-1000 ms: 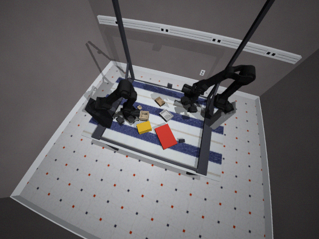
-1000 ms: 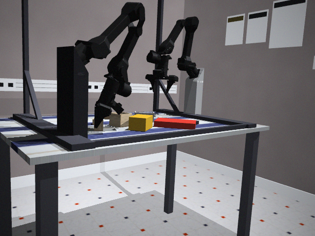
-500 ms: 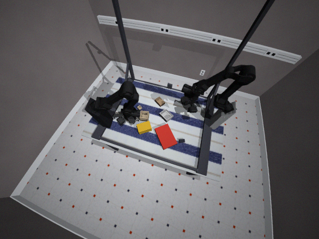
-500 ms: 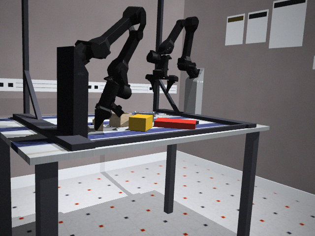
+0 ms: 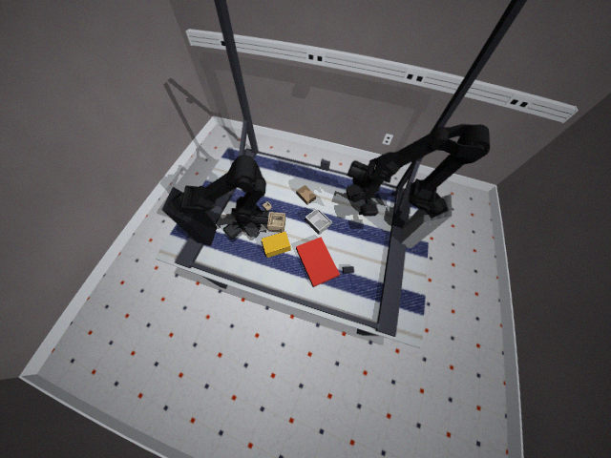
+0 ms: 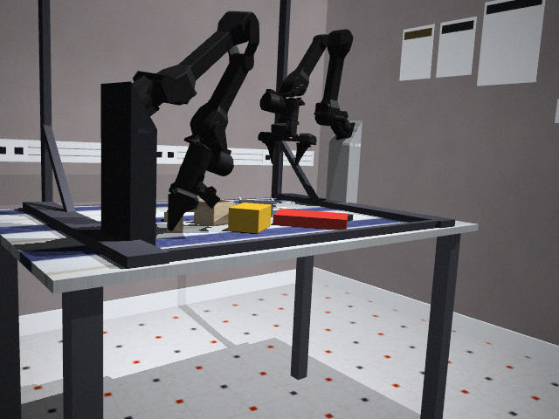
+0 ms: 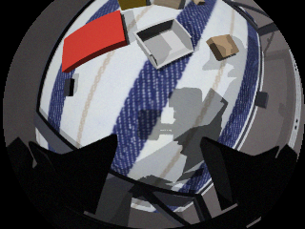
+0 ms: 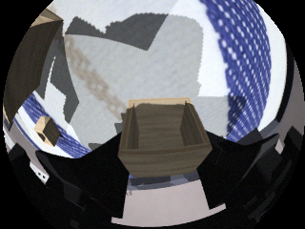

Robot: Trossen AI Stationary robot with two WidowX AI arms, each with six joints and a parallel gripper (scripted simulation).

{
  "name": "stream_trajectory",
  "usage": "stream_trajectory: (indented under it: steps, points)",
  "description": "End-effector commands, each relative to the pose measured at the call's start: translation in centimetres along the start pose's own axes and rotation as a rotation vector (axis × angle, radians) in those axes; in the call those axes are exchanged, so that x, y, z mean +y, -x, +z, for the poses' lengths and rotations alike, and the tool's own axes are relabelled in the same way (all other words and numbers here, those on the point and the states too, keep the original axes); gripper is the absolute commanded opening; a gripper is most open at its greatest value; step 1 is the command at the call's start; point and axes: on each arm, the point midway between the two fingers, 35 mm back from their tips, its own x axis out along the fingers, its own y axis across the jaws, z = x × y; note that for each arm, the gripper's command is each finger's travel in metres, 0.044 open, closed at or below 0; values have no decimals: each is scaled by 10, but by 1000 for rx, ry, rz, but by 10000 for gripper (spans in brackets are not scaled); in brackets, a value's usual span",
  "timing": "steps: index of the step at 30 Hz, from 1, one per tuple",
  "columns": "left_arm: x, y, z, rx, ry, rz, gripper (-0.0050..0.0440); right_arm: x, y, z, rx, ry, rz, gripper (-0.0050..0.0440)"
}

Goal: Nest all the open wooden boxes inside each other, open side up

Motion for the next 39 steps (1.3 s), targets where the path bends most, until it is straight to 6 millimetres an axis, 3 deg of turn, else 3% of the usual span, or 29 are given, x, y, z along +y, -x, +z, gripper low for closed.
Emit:
stream_trajectory:
  steps: [1,5,12,27,33,39]
  points:
    - [-3,4,6,-22,6,-11,400,0,0,0,-1,1,3,180]
    - [-3,4,6,-22,6,-11,400,0,0,0,-1,1,3,173]
    - [-3,4,6,-22,6,-11,400,0,0,0,-1,1,3,5]
    - [-3,4,6,-22,6,-11,400,0,4,-5,-87,-2,4,-5]
    - [-3,4,6,-22,6,-11,400,-3,3,-11,-140,-1,-8,-50]
    - [-3,4,6,-22,6,-11,400,-3,4,-13,-177,-1,-8,-50]
